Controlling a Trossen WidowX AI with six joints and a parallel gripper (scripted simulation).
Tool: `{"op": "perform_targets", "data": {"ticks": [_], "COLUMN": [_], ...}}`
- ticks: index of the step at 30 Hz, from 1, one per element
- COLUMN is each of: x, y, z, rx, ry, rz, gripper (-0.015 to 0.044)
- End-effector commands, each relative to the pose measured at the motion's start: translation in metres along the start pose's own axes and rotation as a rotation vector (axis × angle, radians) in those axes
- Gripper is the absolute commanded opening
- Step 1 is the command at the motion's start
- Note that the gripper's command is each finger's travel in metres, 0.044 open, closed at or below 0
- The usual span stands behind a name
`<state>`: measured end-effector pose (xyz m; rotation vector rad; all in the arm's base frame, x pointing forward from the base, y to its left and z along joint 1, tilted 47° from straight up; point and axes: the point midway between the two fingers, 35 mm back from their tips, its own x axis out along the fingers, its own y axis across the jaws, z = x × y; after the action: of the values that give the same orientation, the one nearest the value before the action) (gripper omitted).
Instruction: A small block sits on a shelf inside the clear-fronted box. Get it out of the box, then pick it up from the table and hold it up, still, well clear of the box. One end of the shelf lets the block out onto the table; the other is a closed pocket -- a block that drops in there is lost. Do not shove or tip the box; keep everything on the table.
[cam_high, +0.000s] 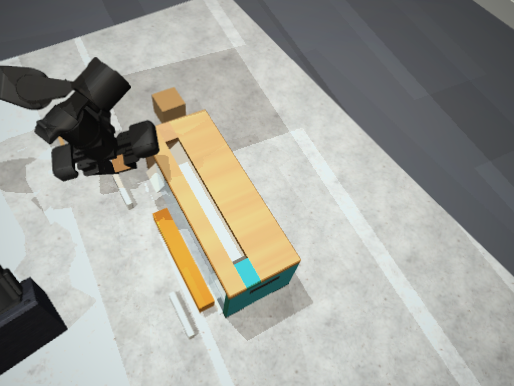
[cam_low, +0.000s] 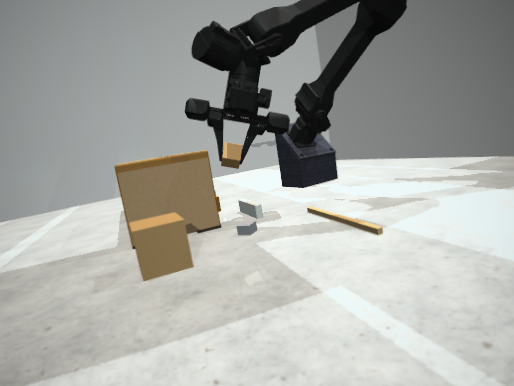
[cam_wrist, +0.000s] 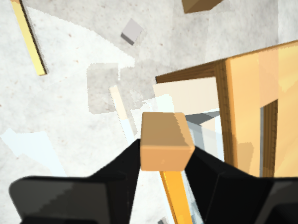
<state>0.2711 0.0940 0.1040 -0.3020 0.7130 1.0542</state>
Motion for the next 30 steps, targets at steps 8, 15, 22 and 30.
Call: {"op": "perform_targets", "data": {"ticks": [8,15,22,30], "x": [-0.01,-0.016,-0.022,-0.029], "y": [0.001,0.002,0.003,0.004], "z": [-0.006,-0.009,-0.012,-0.015], "rx": [0.48,0.77,1.06,1.391], "ry": [-0.016,-0.022,-0.028,-0.031], "rz": [0.022,0.037,0.056,0.081], "gripper": [0.0,0.0,0.0,0.0]}}
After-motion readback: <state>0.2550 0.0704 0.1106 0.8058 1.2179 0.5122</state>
